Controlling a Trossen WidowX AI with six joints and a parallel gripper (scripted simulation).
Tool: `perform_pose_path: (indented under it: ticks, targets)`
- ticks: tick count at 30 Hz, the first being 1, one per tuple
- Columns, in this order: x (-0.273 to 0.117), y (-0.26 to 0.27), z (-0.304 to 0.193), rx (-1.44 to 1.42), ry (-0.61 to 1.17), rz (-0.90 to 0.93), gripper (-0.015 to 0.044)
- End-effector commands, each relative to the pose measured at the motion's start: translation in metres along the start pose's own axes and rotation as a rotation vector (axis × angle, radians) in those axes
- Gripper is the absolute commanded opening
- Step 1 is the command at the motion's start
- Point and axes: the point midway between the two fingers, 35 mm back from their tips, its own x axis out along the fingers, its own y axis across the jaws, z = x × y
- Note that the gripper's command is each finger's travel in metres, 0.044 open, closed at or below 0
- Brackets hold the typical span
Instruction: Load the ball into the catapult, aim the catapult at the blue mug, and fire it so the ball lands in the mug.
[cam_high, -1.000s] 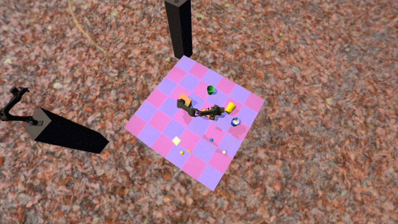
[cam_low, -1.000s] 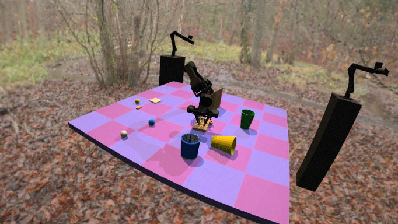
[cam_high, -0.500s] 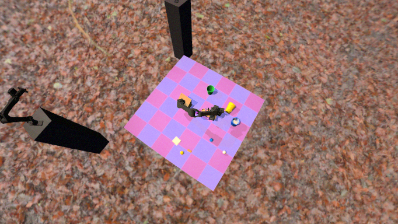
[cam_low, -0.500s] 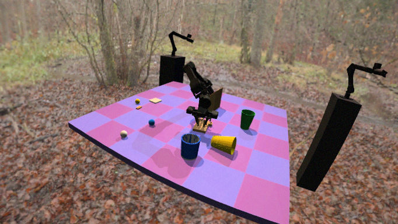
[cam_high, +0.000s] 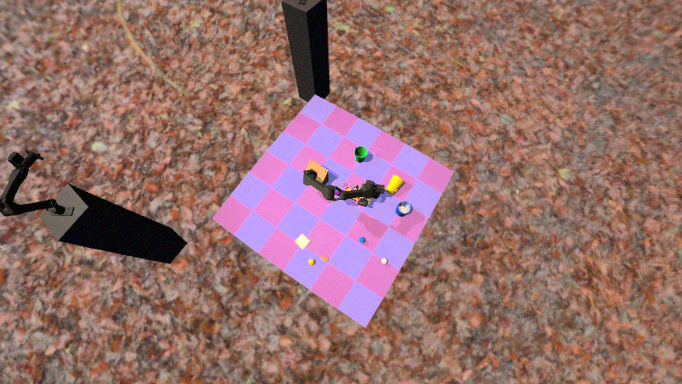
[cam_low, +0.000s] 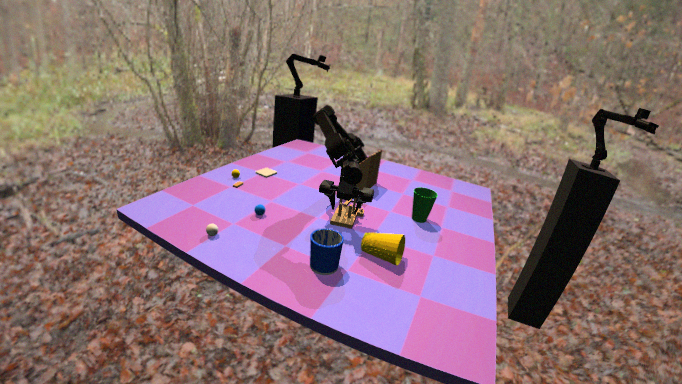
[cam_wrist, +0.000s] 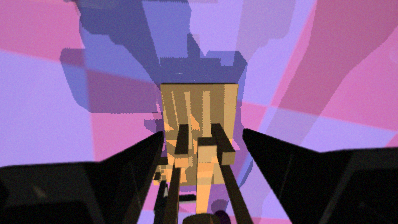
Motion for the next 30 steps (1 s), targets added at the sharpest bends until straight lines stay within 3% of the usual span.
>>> perform_pose_path:
  ticks: [1, 5, 8, 18, 23, 30]
  targets:
    - [-0.052, 0.004, 0.005, 0.003, -0.02, 0.011, 0.044]
    - [-0.094, 0.003, -0.001, 0.002, -0.018, 0.01, 0.044]
    - [-0.076, 0.005, 0.002, -0.005, -0.022, 0.004, 0.044]
    - [-0.09, 0.004, -0.002, 0.0, -0.029, 0.003, 0.044]
    - [-0.046, 0.004, 0.0, 0.0, -0.029, 0.001, 0.044]
    - [-0.041, 0.004, 0.0, 0.0, -0.029, 0.001, 0.044]
